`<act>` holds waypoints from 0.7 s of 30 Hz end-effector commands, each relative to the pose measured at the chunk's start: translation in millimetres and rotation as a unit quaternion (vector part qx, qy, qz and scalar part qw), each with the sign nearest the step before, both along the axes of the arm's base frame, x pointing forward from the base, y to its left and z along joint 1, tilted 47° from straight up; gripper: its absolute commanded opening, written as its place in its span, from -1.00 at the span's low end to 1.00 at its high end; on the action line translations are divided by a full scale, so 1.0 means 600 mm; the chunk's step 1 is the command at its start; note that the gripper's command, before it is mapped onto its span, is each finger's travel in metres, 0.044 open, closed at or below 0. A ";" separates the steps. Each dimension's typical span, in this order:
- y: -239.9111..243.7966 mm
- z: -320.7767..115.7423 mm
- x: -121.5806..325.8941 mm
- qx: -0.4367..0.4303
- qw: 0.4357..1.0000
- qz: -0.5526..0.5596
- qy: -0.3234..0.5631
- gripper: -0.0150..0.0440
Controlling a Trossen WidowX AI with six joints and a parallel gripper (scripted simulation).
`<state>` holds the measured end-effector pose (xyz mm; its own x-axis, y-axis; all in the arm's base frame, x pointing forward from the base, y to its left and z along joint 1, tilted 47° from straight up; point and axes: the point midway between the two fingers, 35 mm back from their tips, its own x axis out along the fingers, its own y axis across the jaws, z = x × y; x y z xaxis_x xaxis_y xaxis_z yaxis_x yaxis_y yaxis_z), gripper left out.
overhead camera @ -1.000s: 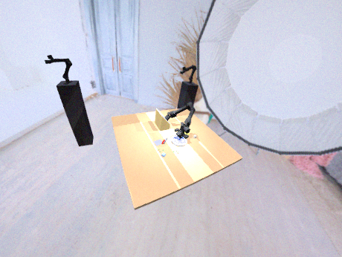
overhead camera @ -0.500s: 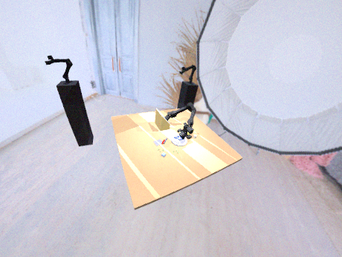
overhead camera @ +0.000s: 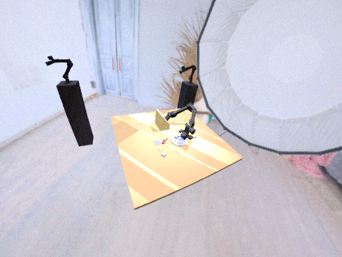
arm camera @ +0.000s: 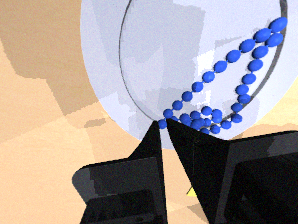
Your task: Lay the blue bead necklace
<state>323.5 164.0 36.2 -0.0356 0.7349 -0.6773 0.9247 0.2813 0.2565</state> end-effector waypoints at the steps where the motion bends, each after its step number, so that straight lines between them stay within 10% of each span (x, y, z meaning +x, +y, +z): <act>1: 0.005 -0.006 -0.003 -0.002 1.000 0.001 0.004 -0.49; 9: 0.005 -0.006 -0.003 -0.002 1.000 0.001 0.004 -0.49; 21: 0.003 -0.001 0.000 0.001 1.000 0.000 0.000 0.58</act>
